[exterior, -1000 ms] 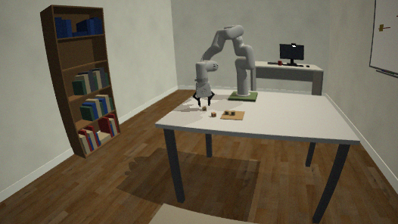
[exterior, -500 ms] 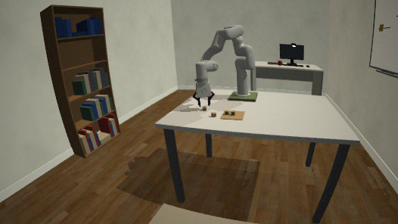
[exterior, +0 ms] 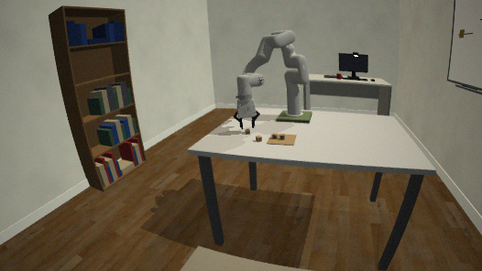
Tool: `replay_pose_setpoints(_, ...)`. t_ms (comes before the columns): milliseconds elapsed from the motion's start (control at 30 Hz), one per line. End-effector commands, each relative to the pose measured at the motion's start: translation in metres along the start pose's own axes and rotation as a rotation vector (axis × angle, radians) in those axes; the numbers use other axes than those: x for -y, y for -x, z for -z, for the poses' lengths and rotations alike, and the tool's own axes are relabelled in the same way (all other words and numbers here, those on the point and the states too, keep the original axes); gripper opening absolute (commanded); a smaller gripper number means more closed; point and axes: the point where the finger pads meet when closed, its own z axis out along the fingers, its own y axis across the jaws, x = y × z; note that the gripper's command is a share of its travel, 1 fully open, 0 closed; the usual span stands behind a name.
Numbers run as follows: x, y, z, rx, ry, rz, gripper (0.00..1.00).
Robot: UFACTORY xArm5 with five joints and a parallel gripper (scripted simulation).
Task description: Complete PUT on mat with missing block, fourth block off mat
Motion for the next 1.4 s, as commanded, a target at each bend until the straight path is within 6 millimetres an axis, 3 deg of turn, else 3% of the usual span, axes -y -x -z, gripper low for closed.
replay_pose_setpoints(0, 0.001, 0.001, 0.000, 0.002, -0.003, 0.000, 0.63)
replay_pose_setpoints(700, 0.001, 0.000, -0.026, 0.002, -0.003, 0.000, 0.63)
replay_pose_setpoints(1367, 0.001, 0.000, -0.028, 0.002, -0.003, 0.000, 0.63)
